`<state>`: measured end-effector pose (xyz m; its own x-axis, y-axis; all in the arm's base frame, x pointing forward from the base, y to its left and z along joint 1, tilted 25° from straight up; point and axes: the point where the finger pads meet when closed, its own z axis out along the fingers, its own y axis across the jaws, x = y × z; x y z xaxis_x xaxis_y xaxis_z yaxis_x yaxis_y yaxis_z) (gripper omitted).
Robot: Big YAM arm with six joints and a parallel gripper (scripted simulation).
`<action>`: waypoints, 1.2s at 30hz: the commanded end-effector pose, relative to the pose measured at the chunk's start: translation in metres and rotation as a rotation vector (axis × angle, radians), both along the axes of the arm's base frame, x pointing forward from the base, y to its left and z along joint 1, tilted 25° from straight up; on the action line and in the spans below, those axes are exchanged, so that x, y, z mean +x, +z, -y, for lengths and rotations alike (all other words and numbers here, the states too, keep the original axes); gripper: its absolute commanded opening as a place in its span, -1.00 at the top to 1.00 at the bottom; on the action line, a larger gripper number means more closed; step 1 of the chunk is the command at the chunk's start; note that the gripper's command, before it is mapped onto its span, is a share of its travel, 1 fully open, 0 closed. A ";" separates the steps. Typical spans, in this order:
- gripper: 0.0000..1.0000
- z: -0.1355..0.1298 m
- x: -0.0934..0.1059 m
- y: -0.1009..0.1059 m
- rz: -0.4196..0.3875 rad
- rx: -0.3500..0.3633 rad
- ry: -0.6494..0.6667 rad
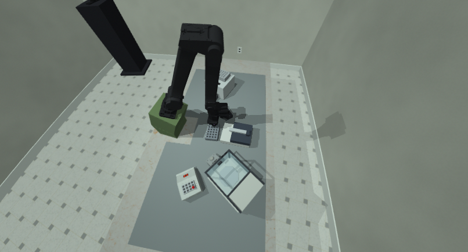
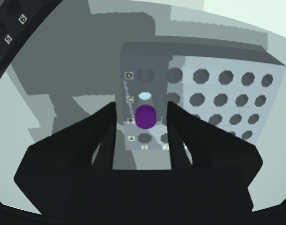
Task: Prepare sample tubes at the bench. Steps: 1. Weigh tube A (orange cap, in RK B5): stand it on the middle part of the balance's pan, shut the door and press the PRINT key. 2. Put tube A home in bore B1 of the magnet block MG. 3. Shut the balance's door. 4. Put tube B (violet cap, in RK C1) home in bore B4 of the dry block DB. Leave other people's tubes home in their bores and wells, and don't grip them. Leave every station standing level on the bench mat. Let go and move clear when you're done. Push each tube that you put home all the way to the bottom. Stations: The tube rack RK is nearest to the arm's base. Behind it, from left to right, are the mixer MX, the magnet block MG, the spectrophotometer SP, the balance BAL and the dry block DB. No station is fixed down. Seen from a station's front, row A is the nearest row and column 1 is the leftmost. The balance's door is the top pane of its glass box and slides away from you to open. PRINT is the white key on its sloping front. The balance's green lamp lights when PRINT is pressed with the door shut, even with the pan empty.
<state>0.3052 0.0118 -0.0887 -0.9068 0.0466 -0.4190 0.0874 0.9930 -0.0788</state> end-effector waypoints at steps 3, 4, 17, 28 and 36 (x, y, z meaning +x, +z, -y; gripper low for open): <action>0.28 0.000 0.000 0.000 0.003 0.002 0.000; 0.28 0.000 0.000 0.000 0.003 0.002 0.000; 0.82 0.003 0.004 -0.002 0.006 0.002 -0.004; 0.82 0.004 0.004 0.000 0.011 0.002 -0.004; 0.82 0.002 0.000 0.000 0.003 0.002 0.000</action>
